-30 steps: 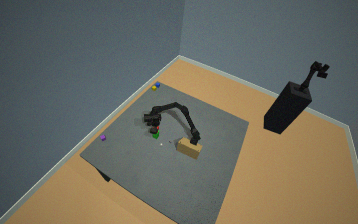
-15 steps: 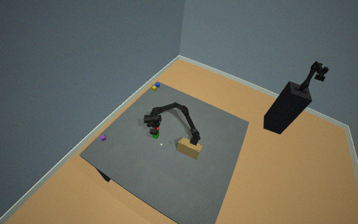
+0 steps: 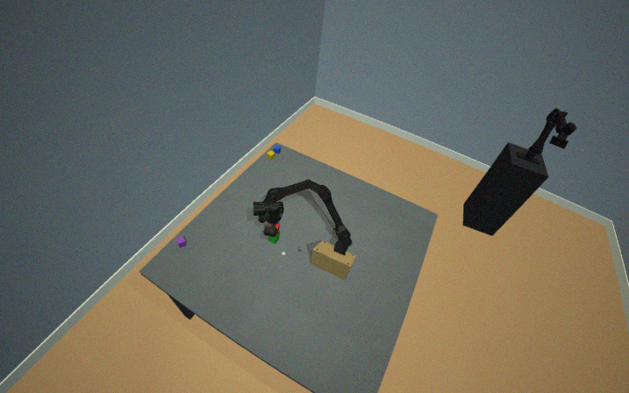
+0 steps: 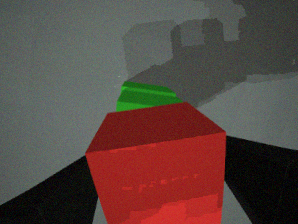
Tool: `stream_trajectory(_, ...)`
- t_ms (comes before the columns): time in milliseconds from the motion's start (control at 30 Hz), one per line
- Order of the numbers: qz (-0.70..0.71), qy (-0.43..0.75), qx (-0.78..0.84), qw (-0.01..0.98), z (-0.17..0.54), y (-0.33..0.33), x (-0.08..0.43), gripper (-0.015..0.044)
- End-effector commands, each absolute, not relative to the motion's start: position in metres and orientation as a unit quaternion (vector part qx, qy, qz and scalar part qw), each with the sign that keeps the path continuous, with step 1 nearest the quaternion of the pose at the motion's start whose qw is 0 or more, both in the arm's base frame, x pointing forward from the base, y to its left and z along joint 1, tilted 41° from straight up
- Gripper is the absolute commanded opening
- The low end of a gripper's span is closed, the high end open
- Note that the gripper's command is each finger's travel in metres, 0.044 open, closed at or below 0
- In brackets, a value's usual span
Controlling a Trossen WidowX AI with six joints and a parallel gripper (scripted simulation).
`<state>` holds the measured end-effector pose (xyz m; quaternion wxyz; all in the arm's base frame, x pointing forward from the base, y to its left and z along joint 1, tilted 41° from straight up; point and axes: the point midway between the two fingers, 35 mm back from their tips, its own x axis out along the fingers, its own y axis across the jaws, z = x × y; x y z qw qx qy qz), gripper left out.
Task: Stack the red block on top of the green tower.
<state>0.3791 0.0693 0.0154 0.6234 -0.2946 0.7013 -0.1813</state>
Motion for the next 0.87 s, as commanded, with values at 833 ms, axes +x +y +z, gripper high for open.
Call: stream_trajectory(833,-0.181,0.701,-0.295,0.624,0.0151,0.0693,0.3791,0.0440)
